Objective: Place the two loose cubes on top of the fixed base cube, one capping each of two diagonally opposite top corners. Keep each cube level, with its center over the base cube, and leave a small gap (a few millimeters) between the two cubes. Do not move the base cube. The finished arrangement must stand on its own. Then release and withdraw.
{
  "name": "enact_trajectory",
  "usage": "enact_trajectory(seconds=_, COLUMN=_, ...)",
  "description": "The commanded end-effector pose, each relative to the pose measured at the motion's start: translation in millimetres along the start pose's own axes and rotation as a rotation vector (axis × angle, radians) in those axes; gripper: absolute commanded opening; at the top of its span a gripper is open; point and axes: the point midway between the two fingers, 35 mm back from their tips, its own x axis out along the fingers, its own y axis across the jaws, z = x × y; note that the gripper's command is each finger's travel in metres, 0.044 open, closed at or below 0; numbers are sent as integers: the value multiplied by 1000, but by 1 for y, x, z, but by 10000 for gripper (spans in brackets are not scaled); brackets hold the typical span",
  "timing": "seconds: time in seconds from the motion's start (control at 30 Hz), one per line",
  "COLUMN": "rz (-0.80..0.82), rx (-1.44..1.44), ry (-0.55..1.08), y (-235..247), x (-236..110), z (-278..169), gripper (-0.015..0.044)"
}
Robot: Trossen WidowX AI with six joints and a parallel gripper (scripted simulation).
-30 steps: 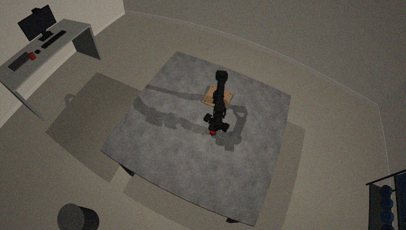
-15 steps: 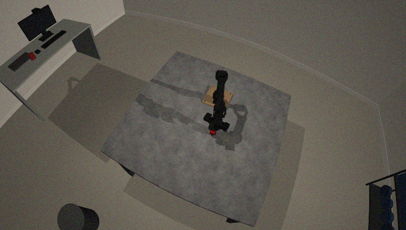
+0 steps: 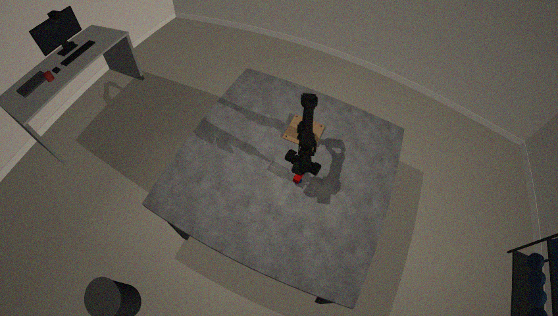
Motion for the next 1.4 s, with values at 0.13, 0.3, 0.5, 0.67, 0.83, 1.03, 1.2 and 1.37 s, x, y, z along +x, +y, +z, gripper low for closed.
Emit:
enact_trajectory(seconds=0.13, rz=2, rx=4, ry=-5, y=0, x=-15, z=0, gripper=205)
enact_trajectory(seconds=0.3, rz=2, rx=4, ry=-5, y=0, x=-23, z=0, gripper=205)
enact_trajectory(seconds=0.5, rz=2, rx=4, ry=-5, y=0, x=-30, z=0, gripper=205)
enact_trajectory(seconds=0.67, rz=2, rx=-1, ry=-4, y=0, x=-36, z=0, gripper=336)
enact_trajectory(seconds=0.83, rz=2, rx=-3, ry=-2, y=3, x=-36, z=0, gripper=400)
enact_trajectory(seconds=1.03, rz=10, rx=-2, ry=2, y=76, x=-39, z=-24, gripper=400)
enact_trajectory(seconds=1.2, rz=13, rx=-2, ry=3, y=109, x=-40, z=-42, gripper=400)
enact_trajectory(seconds=1.37, rz=13, rx=-2, ry=3, y=109, x=-40, z=-42, gripper=400)
